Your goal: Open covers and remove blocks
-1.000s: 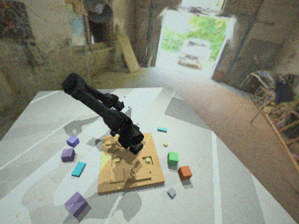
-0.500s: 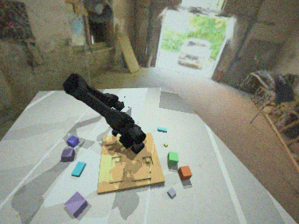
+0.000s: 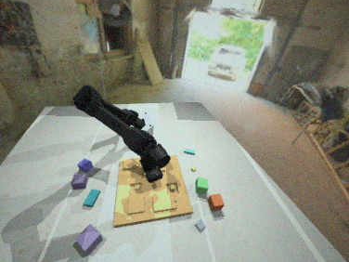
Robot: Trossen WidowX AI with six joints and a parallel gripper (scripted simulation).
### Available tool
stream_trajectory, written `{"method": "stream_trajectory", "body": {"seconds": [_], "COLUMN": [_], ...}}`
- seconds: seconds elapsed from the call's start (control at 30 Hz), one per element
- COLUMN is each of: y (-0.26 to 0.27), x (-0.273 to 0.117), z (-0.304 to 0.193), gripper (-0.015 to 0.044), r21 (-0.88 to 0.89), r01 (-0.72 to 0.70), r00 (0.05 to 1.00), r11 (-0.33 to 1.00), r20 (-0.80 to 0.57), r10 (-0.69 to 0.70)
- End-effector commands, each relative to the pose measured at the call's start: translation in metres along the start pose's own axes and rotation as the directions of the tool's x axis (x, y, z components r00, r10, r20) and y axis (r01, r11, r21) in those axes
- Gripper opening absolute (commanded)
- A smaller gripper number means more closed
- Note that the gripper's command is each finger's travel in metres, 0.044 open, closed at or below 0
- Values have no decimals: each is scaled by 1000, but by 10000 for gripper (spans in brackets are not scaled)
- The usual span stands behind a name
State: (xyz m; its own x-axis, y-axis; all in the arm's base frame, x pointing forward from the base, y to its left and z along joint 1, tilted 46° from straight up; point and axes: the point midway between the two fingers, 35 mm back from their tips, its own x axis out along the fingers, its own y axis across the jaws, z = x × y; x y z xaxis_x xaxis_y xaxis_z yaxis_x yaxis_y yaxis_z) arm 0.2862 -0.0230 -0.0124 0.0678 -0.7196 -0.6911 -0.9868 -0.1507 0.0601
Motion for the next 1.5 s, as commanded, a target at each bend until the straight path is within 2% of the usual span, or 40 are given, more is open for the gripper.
{"method": "stream_trajectory", "body": {"seconds": [0.0,0.13,0.27,0.3,0.33,0.47,1.0,1.47], "y": [1,1,2,1,1,0,0,2], "x": [-2,-5,-8,-3,-4,-10,-34,-56], "z": [-1,-2,-4,-2,-2,-2,-3,-4], "gripper": [0,0,0,26,53,144,144,144], "r21": [276,620,871,446,458,542,829,972], "r01": [-2,-3,-4,1,1,0,-4,-7], "r00": [1000,1000,1000,1000,1000,1000,1000,1000], "r11": [961,785,491,895,889,841,559,236], "r20": [4,4,4,-1,0,1,6,7], "r10": [1,1,1,-1,-1,-1,-1,1]}}
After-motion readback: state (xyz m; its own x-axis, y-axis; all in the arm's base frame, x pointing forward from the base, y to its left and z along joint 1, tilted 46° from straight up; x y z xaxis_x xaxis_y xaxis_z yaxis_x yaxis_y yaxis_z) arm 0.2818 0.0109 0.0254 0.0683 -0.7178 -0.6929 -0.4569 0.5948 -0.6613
